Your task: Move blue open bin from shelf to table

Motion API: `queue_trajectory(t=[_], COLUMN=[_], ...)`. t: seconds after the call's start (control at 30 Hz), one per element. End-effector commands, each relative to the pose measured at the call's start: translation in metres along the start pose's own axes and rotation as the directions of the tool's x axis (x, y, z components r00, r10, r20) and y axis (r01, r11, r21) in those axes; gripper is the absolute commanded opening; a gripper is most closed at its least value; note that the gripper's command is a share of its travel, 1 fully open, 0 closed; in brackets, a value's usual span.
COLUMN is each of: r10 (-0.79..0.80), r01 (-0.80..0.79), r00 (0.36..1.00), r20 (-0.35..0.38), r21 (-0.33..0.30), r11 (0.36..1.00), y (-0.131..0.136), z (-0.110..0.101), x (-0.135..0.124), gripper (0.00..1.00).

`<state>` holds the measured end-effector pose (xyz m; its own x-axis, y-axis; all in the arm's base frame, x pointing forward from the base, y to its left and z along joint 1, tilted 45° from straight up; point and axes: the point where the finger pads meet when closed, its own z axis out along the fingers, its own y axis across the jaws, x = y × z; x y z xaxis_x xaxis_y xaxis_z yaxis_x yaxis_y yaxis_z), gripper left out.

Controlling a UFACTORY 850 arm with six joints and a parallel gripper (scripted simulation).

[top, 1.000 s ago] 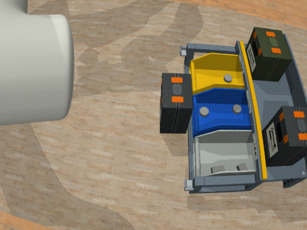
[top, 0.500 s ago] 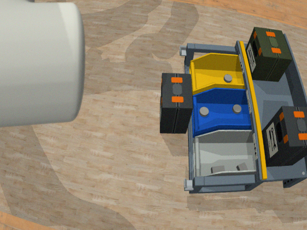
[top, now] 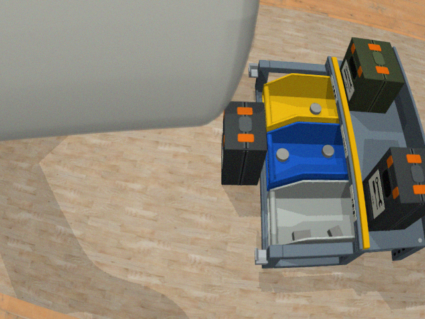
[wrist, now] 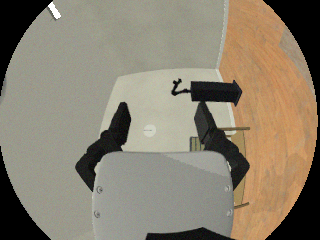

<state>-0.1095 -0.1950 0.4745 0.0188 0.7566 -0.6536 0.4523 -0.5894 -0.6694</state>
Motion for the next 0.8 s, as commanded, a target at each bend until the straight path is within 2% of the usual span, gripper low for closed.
queue_trajectory(t=[0.0,0.17,0.33,0.73,0.77], r10=[0.021,0.021,0.094,0.094,0.104], r01=[-0.023,-0.023,-0.137,-0.137,-0.16], r00=[0.999,0.999,0.978,0.978,0.971], r20=[-0.037,-0.037,-0.185,-0.185,-0.216], r21=[-0.049,-0.049,-0.229,-0.229,-0.262], r11=[0.999,0.999,0.964,0.964,0.952], y=[-0.009,-0.009,-0.048,-0.048,-0.055], z=[-0.012,-0.012,-0.048,-0.048,-0.054], x=[-0.002,-0.002,-0.013,-0.013,-0.015], gripper=[1.0,1.0,1.0,1.0,1.0])
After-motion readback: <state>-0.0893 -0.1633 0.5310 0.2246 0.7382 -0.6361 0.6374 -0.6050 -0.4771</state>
